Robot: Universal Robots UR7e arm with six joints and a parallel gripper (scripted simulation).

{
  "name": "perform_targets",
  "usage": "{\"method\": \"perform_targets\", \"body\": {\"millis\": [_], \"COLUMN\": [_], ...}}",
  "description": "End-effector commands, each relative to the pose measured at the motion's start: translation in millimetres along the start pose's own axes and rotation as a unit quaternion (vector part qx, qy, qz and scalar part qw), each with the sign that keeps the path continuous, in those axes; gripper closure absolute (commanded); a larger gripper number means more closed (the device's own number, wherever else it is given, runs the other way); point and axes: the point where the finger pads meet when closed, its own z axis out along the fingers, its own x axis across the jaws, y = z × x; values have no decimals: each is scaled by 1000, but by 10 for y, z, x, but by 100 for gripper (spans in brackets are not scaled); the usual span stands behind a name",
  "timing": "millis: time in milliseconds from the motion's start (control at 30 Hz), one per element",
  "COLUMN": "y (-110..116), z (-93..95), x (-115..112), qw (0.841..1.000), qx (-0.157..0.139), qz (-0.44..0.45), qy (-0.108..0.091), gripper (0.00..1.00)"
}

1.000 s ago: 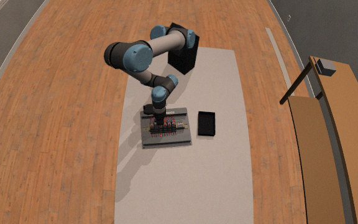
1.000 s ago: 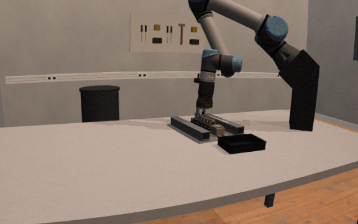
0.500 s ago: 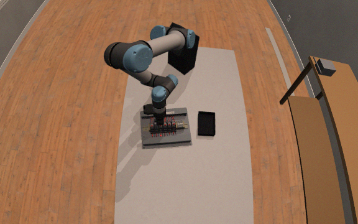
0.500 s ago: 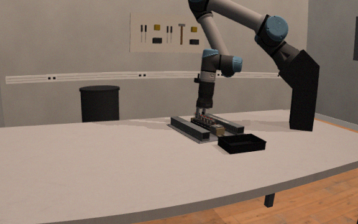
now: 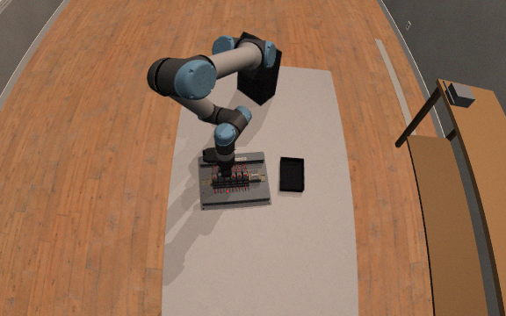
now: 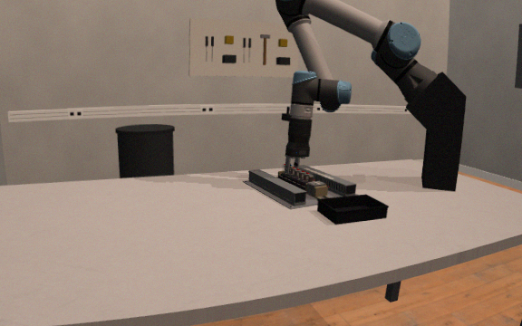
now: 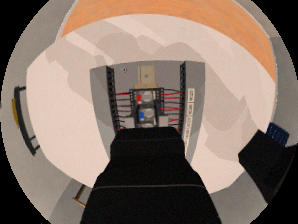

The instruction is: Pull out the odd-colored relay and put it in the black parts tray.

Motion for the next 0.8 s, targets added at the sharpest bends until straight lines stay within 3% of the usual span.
{"method": "perform_targets", "body": {"millis": [0, 767], "y": [-1, -1], "z": [-4, -6], "x": [-8, -19], "qw": [1000, 1000], "qx": [0, 0], "qz": [0, 0], "qy": [5, 24], "gripper": [100, 100]}}
